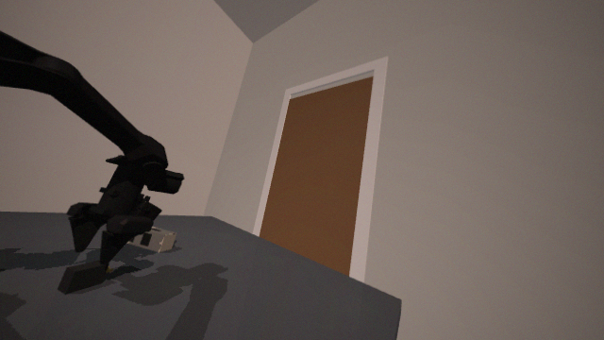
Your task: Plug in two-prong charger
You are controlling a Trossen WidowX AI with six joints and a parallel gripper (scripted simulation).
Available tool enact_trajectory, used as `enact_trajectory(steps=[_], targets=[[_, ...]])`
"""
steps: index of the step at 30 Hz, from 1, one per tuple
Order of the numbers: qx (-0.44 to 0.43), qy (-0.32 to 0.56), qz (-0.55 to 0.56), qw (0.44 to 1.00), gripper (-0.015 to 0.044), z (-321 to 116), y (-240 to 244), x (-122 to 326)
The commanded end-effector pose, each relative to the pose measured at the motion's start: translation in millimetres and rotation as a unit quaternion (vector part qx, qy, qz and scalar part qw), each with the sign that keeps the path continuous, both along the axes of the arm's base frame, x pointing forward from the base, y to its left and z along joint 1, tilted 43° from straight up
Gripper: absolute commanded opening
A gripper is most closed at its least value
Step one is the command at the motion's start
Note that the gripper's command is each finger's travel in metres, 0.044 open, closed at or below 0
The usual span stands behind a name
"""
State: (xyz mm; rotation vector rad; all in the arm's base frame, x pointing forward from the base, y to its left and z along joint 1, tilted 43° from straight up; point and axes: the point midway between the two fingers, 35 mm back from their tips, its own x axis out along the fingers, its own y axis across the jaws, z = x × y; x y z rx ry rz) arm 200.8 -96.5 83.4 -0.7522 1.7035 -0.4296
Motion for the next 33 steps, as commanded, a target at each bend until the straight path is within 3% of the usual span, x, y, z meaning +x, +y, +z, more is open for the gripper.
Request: enact_trajectory(steps=[1,30,33], targets=[[-0.001,0.003,0.002,1.000,0.0440,-4.2,-3.1,-0.5],[-0.003,0.003,0.002,1.000,0.0440,-36.5,-33.6,-4.1],[-0.002,-0.002,0.000,1.000,0.0361,-33.4,-32.0,-2.7]])
